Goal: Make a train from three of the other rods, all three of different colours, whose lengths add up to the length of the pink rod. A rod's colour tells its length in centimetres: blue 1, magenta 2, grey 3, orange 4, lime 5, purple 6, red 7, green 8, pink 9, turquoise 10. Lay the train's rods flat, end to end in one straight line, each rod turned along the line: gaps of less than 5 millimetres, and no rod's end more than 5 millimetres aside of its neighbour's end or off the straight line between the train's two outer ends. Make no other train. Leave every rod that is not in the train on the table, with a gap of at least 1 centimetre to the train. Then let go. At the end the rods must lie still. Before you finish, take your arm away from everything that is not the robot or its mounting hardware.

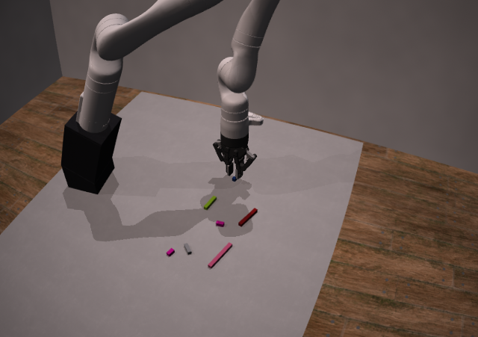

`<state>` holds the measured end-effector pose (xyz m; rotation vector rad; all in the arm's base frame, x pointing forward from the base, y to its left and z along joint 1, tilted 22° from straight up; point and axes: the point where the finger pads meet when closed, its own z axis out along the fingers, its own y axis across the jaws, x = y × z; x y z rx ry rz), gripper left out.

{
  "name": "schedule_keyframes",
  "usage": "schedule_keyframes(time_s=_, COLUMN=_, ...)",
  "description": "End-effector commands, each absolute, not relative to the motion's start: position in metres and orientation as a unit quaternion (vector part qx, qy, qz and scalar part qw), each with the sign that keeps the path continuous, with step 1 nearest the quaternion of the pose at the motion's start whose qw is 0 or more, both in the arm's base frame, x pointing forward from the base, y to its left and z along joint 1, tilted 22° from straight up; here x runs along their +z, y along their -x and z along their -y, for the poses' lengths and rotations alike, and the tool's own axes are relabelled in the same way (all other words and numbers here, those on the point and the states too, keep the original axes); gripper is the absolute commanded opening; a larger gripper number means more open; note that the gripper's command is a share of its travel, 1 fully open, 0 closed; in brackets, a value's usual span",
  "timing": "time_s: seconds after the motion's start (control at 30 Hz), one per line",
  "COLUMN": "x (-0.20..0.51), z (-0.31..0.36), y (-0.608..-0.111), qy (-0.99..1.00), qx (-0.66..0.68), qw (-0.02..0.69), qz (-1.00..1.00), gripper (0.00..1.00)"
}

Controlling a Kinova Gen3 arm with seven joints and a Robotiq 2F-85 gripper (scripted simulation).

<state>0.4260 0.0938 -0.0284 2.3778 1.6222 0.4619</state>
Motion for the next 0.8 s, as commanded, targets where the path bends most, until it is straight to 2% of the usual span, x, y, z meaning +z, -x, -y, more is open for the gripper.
schedule_keyframes(time_s=0.0, x=-0.028, z=-0.094, y=-0.426, qy=-0.810, qx=0.158, qw=0.113, qz=-0.553, gripper=0.24)
schedule_keyframes(time_s=0.77, x=-0.041, z=-0.094, y=-0.432, qy=-0.810, qx=0.158, qw=0.113, qz=-0.553, gripper=0.24)
